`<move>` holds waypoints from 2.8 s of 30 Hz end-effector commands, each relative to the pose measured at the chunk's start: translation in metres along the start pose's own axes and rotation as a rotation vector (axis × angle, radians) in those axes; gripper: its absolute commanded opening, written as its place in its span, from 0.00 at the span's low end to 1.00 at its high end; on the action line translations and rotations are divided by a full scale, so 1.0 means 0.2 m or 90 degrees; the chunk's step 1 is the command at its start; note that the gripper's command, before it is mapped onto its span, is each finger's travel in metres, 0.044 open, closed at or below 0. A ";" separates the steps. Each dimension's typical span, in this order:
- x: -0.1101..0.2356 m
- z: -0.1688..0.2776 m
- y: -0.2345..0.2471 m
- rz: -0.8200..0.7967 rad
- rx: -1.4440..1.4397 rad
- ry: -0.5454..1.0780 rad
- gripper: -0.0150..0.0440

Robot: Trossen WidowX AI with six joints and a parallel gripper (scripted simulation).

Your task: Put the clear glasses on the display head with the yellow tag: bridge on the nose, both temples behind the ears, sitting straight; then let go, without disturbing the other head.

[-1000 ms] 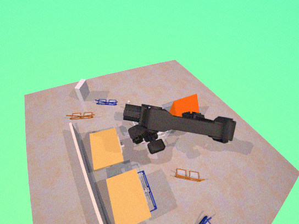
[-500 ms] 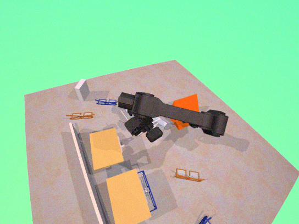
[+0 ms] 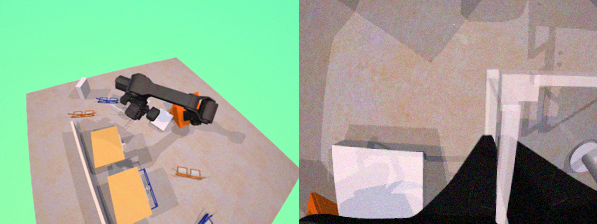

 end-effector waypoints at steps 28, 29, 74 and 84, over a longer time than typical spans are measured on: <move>-0.18 0.25 -0.34 -0.002 0.269 -0.001 0.25; -0.20 0.25 -0.34 -0.002 0.269 -0.002 0.25; -0.32 0.20 -0.21 -0.004 0.270 -0.003 0.25; -0.32 0.17 -0.17 -0.004 0.270 -0.003 0.25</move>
Point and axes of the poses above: the point midway between the two fingers, 35 mm back from their tips, its own x axis back along the fingers, its own y axis across the jaws, z = x × y, the point moved 2 cm from there along x, back along the fingers, and after that the axes turned 12 degrees about -x, right-handed, at the moved point
